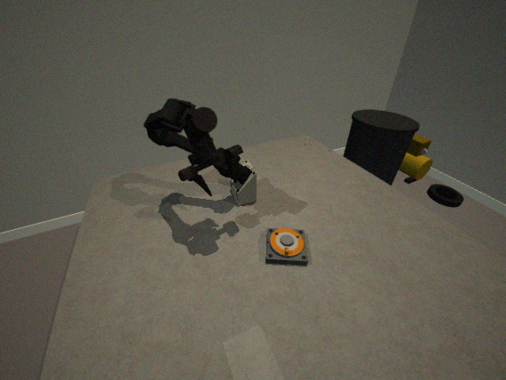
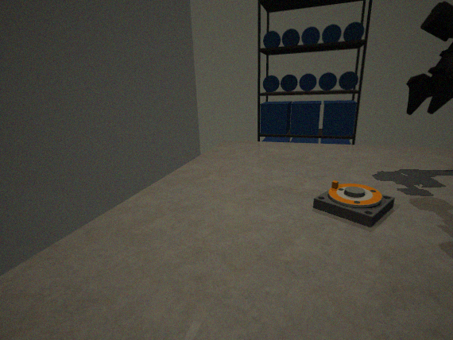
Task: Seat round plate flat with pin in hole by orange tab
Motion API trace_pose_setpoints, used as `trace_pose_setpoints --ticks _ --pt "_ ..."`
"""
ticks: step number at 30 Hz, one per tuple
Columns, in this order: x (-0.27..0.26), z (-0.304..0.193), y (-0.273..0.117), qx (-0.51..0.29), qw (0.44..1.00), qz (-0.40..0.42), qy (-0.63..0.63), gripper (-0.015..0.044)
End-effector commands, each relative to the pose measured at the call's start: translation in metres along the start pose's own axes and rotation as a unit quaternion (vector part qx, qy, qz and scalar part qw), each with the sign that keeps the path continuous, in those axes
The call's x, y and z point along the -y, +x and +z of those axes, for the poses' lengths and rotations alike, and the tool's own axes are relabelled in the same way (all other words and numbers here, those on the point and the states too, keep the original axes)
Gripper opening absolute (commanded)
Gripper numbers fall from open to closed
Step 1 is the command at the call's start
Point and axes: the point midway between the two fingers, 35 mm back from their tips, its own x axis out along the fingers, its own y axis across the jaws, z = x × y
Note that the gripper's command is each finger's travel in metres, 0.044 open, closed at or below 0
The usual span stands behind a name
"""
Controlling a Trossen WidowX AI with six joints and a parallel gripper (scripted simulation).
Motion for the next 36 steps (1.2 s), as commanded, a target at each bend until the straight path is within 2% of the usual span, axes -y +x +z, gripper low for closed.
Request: trace_pose_setpoints --ticks 1,5,8,10,15,19,24,26,29,34,36 --pt "0.0 -0.001 0.0 0.001 1.0 0.0 0.008 0.0374" --pt "0.004 -0.023 0.006 0.023 0.987 0.003 0.161 0.0269" --pt "0.008 -0.042 0.015 0.042 0.954 0.012 0.297 0.019" --pt "0.009 -0.046 0.016 0.046 0.944 0.016 0.325 0.0137" --pt "0.014 -0.075 0.034 0.065 0.848 0.051 0.524 0.0006" --pt "0.019 -0.089 0.046 0.069 0.781 0.073 0.617 0.0" --pt "0.03 -0.113 0.074 0.064 0.615 0.121 0.777 0.0" --pt "0.032 -0.116 0.078 0.061 0.591 0.128 0.794 0.0" --pt "0.04 -0.126 0.096 0.048 0.485 0.154 0.86 0.0" --pt "0.047 -0.134 0.113 0.033 0.393 0.174 0.902 0.0" --pt "0.052 -0.138 0.124 0.022 0.332 0.187 0.924 0.0"
